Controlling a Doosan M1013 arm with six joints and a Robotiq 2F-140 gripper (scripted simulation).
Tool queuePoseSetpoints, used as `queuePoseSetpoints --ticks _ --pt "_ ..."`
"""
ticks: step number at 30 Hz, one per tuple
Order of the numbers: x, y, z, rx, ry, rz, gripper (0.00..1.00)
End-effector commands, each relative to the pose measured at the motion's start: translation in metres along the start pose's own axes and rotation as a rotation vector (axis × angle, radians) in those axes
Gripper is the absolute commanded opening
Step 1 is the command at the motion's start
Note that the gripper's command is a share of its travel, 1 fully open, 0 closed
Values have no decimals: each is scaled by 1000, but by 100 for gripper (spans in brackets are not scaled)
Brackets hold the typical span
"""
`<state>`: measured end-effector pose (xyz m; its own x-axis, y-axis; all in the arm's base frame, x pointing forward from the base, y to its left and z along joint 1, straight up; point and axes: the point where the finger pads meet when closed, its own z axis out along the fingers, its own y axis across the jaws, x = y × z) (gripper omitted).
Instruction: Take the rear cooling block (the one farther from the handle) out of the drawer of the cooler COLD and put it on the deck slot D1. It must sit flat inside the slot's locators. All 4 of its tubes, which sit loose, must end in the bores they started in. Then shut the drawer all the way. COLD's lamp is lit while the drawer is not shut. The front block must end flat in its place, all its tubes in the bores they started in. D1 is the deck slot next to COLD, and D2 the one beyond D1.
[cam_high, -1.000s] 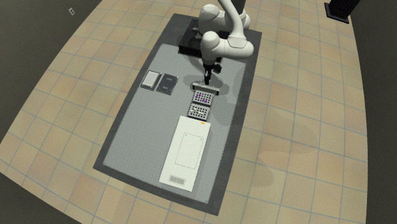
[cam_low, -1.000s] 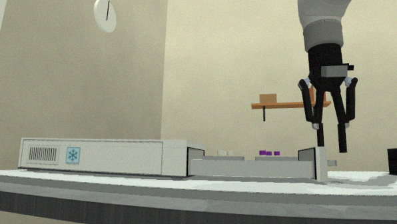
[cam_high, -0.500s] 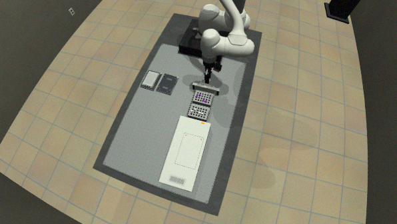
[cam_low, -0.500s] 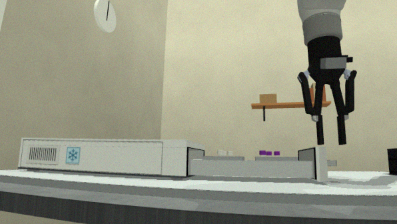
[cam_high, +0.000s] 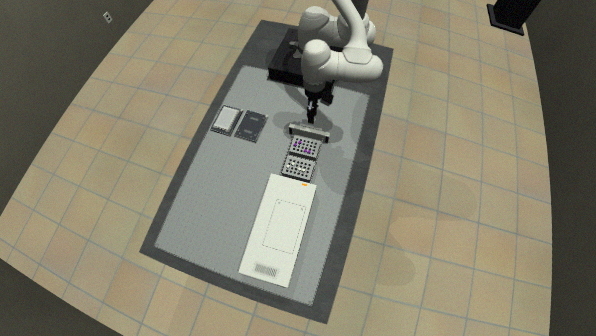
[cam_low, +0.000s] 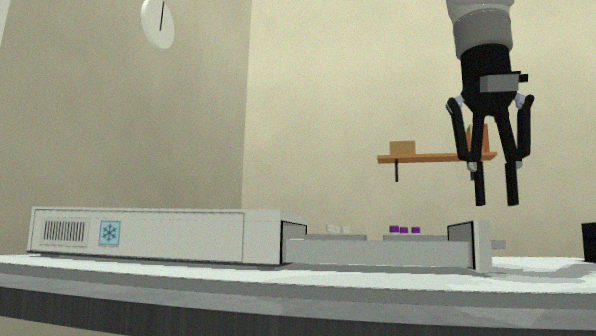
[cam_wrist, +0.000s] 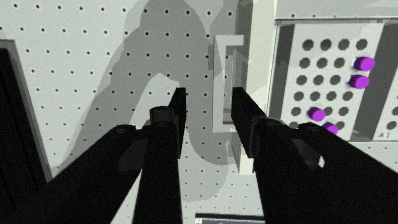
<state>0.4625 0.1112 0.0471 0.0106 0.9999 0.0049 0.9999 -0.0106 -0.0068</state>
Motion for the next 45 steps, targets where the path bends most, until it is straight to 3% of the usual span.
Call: queuePoseSetpoints --ticks 1,43,44,45 --pt "0 0 -4 -1 1 0 34" --pt "0 1 -51 -1 1 0 34" --pt "0 5 -51 -1 1 0 66" --pt "0 10 -51 -1 1 0 66"
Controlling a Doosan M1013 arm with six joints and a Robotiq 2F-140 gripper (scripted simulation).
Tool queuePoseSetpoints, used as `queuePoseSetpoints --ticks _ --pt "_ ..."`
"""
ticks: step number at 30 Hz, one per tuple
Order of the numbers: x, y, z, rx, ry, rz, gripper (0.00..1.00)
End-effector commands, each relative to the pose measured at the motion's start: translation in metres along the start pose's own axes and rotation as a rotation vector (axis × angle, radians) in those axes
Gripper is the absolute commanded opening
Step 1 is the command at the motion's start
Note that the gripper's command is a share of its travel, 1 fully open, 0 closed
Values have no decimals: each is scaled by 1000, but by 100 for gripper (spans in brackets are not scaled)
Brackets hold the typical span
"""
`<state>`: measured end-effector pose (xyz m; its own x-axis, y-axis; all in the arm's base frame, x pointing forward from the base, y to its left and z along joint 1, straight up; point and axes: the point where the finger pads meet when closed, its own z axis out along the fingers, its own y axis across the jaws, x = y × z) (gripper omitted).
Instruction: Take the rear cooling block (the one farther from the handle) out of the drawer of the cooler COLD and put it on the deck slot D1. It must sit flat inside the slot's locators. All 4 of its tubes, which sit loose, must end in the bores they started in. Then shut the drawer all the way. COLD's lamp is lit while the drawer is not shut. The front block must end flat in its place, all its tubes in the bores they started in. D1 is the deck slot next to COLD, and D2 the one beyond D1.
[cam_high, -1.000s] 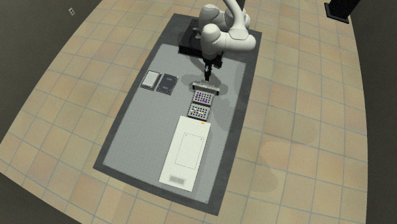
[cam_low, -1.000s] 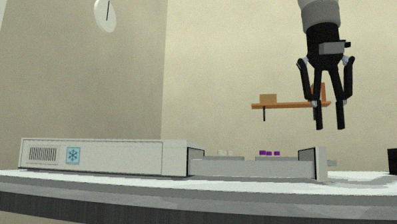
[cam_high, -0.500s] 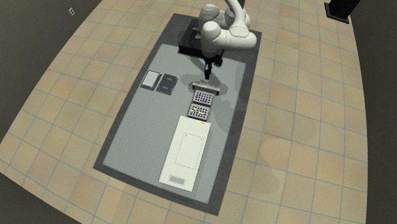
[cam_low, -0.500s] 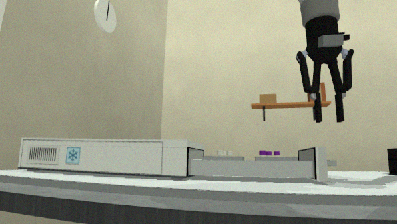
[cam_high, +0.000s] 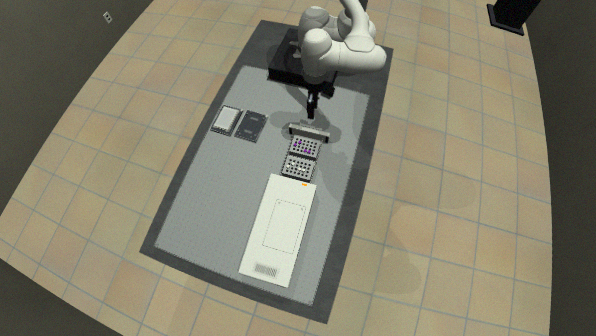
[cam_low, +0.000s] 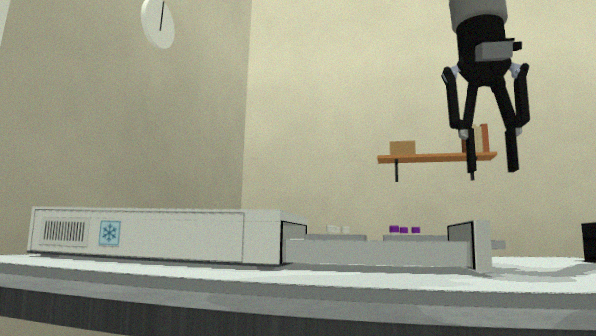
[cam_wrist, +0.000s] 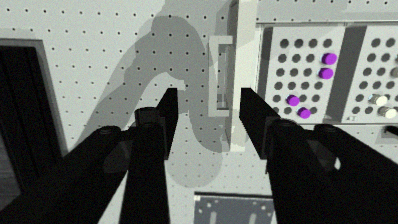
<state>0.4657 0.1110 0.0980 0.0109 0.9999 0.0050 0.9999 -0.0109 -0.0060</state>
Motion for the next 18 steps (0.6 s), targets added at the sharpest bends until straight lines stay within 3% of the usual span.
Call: queuePoseSetpoints --ticks 1,18 --pt "0 11 0 0 0 0 66" --pt "0 77 1 0 0 0 66"
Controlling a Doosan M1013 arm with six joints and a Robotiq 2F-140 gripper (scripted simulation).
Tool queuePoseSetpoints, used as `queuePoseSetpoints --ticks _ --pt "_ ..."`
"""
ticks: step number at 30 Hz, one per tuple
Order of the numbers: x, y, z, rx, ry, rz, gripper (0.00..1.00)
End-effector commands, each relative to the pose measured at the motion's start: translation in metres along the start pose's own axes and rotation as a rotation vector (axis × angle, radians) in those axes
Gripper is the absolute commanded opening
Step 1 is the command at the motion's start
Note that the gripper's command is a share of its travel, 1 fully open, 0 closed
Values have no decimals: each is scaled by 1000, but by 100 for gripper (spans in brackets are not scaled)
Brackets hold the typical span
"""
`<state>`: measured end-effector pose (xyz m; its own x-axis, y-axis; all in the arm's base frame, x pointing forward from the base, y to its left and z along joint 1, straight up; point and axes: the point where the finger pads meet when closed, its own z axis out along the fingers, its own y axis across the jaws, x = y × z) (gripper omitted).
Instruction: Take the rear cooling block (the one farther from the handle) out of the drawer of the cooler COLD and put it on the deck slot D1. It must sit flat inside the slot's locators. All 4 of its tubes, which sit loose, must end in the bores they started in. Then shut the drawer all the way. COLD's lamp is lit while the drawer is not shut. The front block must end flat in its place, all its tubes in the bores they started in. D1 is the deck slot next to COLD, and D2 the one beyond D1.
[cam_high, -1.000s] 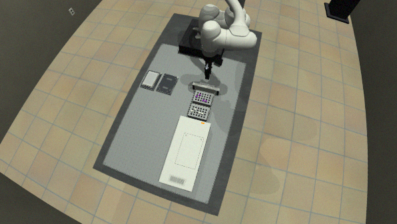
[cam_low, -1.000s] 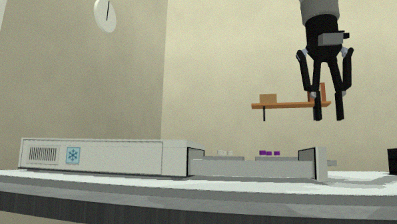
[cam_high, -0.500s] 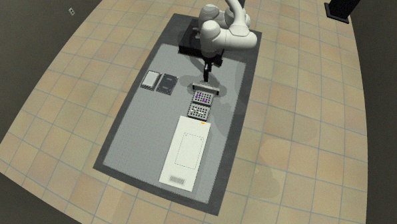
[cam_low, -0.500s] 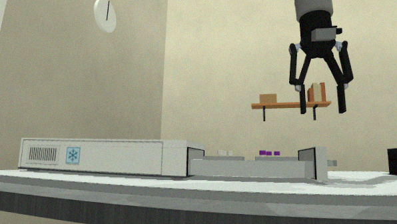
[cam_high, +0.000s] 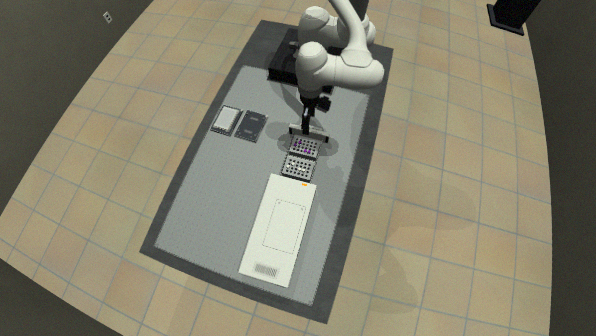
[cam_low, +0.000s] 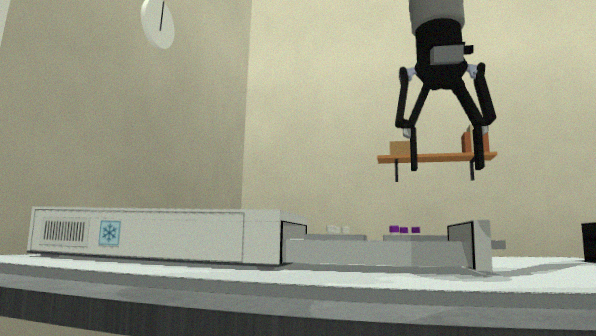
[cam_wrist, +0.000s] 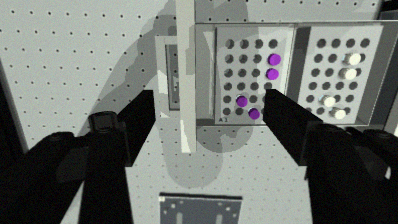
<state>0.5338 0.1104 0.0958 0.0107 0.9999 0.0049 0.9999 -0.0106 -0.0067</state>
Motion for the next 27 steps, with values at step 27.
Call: queuePoseSetpoints --ticks 27 --pt "0 103 2 -1 1 0 66"
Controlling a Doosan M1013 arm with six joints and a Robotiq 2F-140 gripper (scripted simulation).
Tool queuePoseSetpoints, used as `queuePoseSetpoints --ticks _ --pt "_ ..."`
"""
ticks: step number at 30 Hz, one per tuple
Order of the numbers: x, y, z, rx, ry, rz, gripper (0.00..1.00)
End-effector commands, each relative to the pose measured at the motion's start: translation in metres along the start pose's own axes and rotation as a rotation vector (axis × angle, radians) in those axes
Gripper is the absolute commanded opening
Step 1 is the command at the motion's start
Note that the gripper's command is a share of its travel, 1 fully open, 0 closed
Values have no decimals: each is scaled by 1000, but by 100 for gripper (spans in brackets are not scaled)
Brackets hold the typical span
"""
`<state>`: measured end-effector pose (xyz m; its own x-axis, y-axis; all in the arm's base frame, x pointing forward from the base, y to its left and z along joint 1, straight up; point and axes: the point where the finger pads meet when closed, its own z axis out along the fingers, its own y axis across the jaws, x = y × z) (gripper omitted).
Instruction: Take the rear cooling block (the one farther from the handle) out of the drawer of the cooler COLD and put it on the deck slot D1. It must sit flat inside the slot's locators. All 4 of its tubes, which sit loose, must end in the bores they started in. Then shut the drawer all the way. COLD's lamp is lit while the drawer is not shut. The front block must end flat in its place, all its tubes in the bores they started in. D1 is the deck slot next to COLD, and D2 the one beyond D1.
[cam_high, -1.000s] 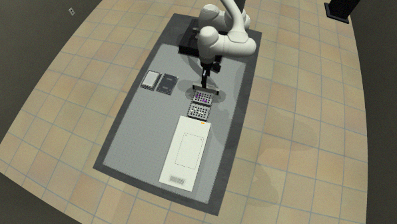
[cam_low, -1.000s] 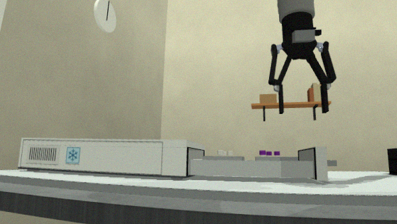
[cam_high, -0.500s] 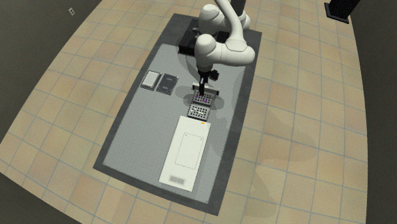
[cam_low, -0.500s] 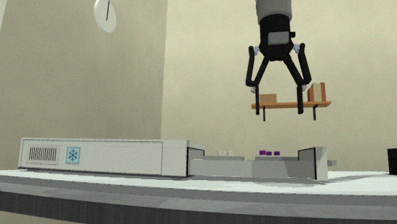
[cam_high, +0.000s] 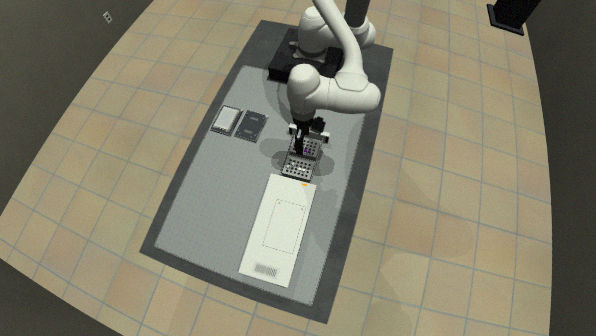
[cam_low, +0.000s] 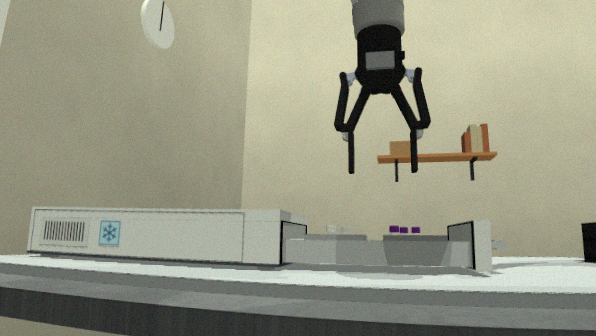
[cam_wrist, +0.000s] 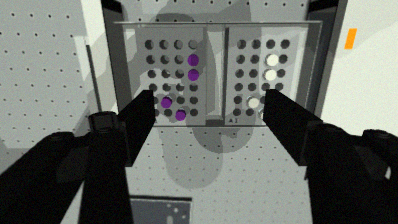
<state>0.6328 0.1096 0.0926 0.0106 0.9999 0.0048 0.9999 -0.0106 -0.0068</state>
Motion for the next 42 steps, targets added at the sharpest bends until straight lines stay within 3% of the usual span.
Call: queuePoseSetpoints --ticks 1,21,42 --pt "0 8 -1 -1 1 0 66" --pt "0 81 1 -1 1 0 66" --pt "0 75 8 -1 1 0 66"
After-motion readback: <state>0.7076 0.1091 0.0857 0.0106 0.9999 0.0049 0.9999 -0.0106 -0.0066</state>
